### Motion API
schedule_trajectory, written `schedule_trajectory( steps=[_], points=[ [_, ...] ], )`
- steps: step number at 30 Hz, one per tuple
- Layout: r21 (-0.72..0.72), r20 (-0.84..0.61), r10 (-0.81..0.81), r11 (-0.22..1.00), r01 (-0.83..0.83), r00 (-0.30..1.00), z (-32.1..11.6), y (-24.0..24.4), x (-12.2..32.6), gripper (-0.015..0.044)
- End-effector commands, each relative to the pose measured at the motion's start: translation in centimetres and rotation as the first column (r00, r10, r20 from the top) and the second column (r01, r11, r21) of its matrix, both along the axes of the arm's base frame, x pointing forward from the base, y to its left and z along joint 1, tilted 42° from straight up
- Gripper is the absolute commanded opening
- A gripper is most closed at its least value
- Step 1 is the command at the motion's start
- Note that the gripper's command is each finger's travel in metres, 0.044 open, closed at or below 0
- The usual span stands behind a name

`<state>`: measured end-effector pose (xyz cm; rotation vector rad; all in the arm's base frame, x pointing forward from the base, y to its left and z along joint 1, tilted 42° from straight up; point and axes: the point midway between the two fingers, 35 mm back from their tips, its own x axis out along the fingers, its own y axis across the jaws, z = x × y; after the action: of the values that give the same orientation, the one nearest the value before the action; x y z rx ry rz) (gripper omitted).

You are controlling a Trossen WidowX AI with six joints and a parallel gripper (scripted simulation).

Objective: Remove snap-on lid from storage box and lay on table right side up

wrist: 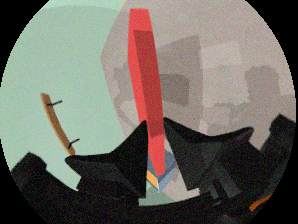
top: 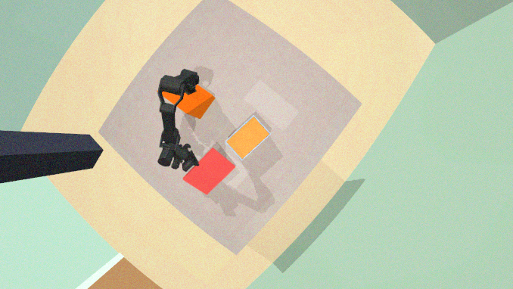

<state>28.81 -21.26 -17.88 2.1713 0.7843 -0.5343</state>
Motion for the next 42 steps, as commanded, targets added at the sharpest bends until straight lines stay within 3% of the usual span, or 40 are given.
schedule_trajectory(
  steps=[1, 42],
  points=[
    [0.004, -0.001, -0.002, 1.000, 0.002, 1.000, -0.4, 0.4, -0.1, 0.0000],
    [0.005, 0.000, -0.002, 1.000, 0.002, 1.000, -2.9, 2.5, -0.2, 0.0000]
  ],
)
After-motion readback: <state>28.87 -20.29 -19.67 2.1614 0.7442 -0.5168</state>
